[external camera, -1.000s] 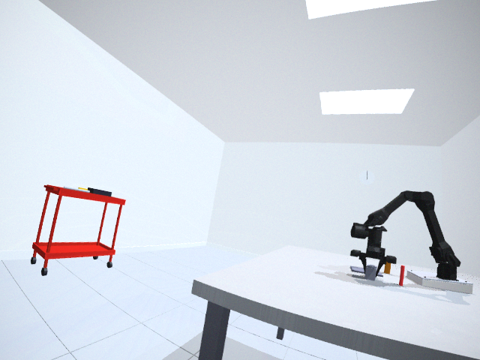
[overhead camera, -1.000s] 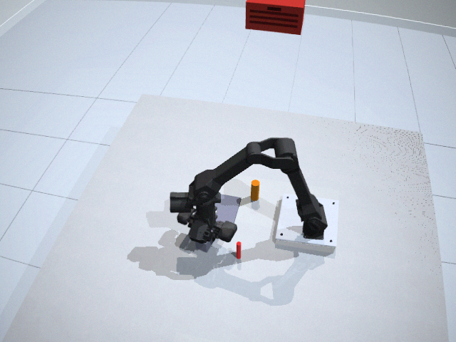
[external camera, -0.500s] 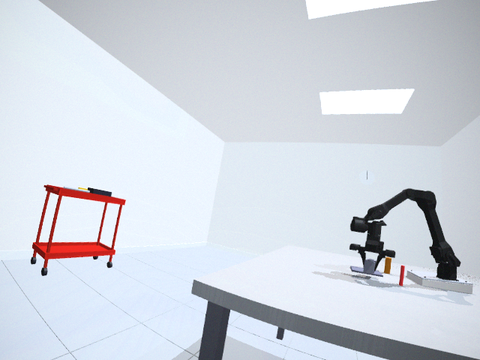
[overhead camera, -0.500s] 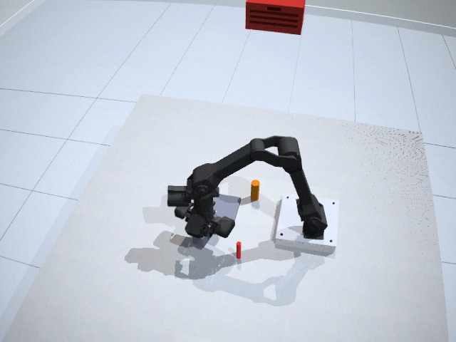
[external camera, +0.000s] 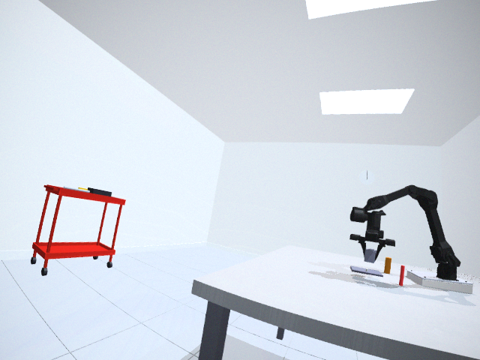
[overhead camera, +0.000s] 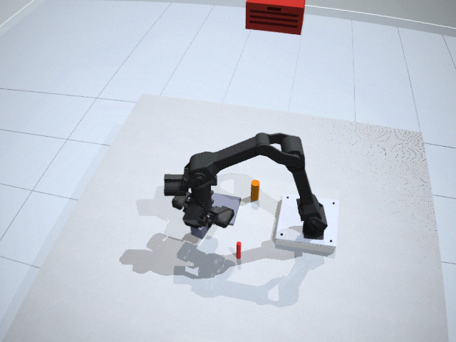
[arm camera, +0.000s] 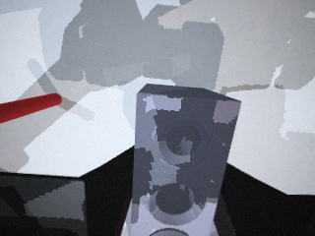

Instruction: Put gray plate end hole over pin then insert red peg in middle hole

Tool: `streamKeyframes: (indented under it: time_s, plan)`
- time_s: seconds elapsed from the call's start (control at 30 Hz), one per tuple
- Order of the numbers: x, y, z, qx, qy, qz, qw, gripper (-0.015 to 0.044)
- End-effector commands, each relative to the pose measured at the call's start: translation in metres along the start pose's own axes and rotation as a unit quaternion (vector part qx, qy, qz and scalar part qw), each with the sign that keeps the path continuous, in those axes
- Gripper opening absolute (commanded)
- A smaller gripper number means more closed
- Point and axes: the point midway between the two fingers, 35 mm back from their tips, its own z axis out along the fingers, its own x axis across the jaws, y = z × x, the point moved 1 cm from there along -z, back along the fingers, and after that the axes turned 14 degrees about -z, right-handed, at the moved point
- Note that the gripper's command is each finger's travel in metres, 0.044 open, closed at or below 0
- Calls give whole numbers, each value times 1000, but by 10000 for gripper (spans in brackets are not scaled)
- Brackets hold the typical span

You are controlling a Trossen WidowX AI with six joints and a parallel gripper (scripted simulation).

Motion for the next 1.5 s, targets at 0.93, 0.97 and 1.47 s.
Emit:
streamKeyframes:
  time_s: [0.93, 0.97, 1.47]
  plan:
    - [2, -29, -48, 4, 3, -12, 1000, 0]
    - [2, -31, -47, 4, 3, -12, 1000, 0]
    - [1, -73, -21, 6, 3, -13, 1000, 0]
